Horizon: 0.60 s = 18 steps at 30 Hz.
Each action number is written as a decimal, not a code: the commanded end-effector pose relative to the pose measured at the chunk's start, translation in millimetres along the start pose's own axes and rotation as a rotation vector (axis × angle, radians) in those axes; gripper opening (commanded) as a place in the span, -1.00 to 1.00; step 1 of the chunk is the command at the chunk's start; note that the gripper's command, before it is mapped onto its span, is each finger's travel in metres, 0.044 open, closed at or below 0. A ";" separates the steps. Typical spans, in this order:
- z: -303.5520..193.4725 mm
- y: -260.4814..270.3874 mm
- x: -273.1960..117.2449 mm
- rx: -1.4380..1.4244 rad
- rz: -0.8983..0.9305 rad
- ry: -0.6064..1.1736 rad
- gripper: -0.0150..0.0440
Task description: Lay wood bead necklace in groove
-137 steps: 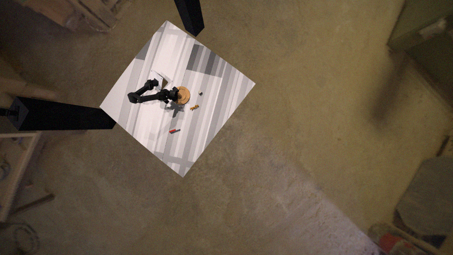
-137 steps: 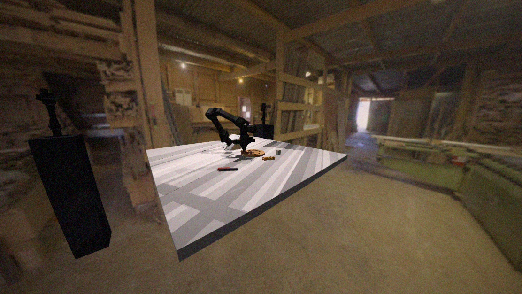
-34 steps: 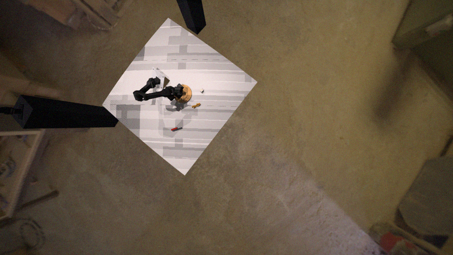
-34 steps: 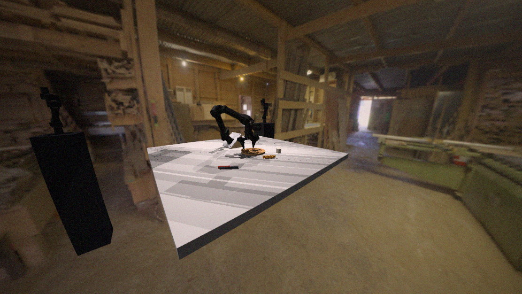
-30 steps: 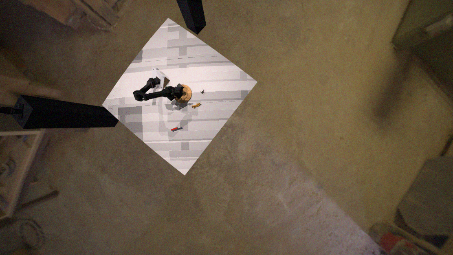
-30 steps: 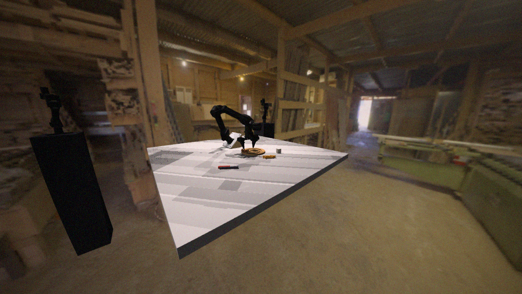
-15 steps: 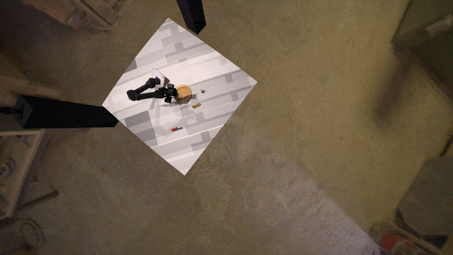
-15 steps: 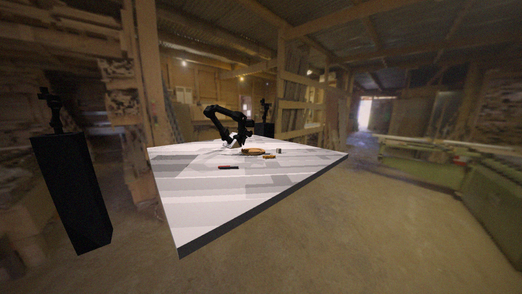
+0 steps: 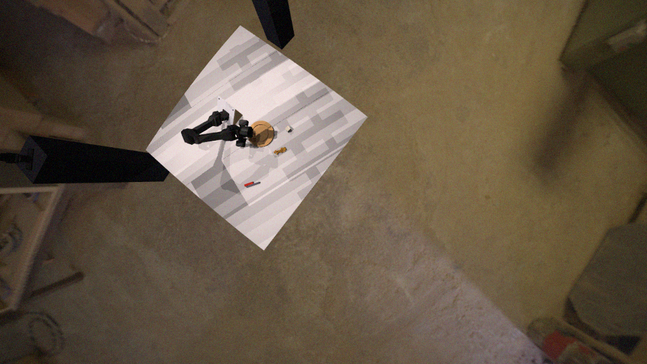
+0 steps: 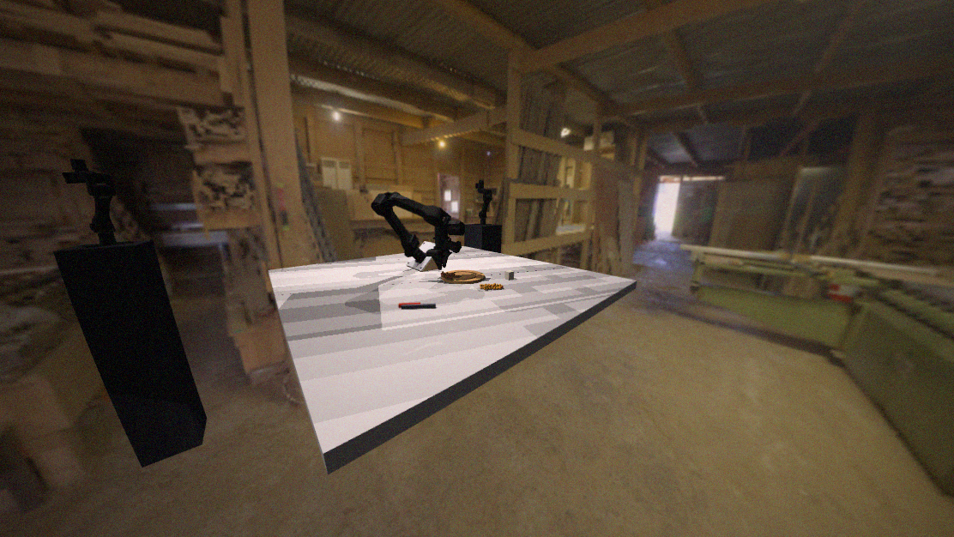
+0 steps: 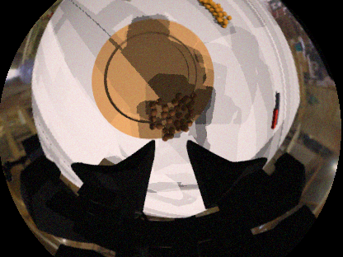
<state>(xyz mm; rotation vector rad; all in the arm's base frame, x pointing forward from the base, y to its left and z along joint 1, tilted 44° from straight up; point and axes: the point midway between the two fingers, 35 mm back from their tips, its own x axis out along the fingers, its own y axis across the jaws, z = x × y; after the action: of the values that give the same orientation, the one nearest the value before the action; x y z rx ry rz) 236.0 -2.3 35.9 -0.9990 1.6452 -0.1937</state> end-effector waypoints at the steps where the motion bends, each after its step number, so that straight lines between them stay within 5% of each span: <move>1: -0.6 -0.3 4.7 -0.003 -0.002 0.003 0.19; 18: -2.7 -1.2 29.3 -0.006 -0.007 0.009 0.19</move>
<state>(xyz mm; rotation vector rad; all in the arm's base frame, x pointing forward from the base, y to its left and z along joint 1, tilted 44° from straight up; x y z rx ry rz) 234.9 -21.3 17.7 -1.0027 1.6504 -0.1945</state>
